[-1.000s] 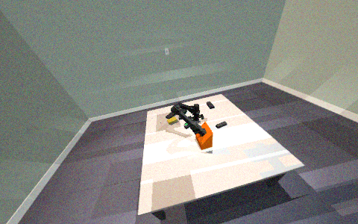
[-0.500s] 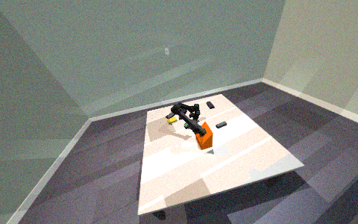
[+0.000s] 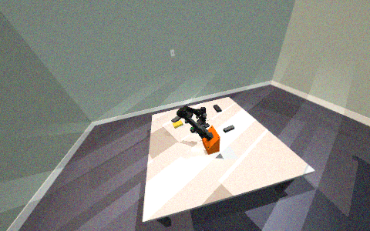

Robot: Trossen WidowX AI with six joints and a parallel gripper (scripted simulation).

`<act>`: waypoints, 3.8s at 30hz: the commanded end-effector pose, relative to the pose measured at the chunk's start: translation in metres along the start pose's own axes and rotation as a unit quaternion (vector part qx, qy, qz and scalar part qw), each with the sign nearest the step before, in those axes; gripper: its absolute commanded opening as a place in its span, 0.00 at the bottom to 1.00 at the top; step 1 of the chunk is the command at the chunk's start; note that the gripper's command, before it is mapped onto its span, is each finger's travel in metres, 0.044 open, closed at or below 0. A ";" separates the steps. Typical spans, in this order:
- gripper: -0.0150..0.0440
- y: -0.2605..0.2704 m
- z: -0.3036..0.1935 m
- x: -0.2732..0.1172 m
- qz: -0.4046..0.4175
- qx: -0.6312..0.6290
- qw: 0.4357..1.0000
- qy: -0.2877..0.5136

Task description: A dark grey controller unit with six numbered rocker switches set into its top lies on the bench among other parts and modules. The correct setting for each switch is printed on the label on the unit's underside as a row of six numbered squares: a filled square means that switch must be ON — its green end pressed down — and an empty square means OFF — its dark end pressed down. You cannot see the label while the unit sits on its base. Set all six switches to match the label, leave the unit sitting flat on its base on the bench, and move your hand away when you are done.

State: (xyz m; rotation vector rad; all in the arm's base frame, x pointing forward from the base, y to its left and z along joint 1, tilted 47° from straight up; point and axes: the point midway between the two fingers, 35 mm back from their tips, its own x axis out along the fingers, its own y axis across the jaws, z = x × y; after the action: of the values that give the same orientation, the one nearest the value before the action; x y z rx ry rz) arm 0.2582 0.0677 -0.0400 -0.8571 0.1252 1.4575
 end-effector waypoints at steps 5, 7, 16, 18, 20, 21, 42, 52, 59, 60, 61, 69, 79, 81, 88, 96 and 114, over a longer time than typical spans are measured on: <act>0.25 -0.003 0.000 0.000 -0.002 -0.077 0.997 -0.002; 0.25 -0.003 0.000 0.000 -0.002 -0.077 0.997 -0.002; 0.25 0.001 -0.002 0.013 -0.001 -0.077 0.997 -0.001; 0.25 0.001 -0.002 0.016 -0.001 -0.077 0.997 -0.001; 0.25 0.002 -0.003 0.019 -0.001 -0.077 0.997 -0.001; 0.25 0.003 -0.003 0.021 -0.001 -0.077 0.997 -0.001; 0.25 0.013 -0.001 0.051 -0.003 -0.076 0.997 -0.003; 0.25 0.010 -0.001 0.051 -0.003 -0.076 0.997 -0.003; 0.25 0.008 -0.001 0.052 -0.003 -0.077 0.997 -0.003; 0.25 0.007 -0.001 0.052 -0.003 -0.077 0.997 -0.003; 0.25 0.007 -0.001 0.052 -0.003 -0.077 0.997 -0.003; 0.25 0.004 0.000 0.053 -0.003 -0.077 0.997 -0.003; 0.25 0.000 0.001 0.055 -0.003 -0.077 0.997 -0.003; 0.25 0.000 0.001 0.055 -0.003 -0.077 0.997 -0.003; 0.25 -0.005 0.001 0.056 -0.003 -0.077 0.997 -0.003; 0.25 -0.014 0.002 0.059 -0.003 -0.077 0.997 -0.003; 0.25 -0.003 0.000 0.000 -0.002 -0.077 0.997 -0.002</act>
State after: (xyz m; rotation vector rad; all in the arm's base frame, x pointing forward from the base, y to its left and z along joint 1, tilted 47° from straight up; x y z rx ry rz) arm 0.2597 0.0793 -0.0493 -0.9614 0.0365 1.4894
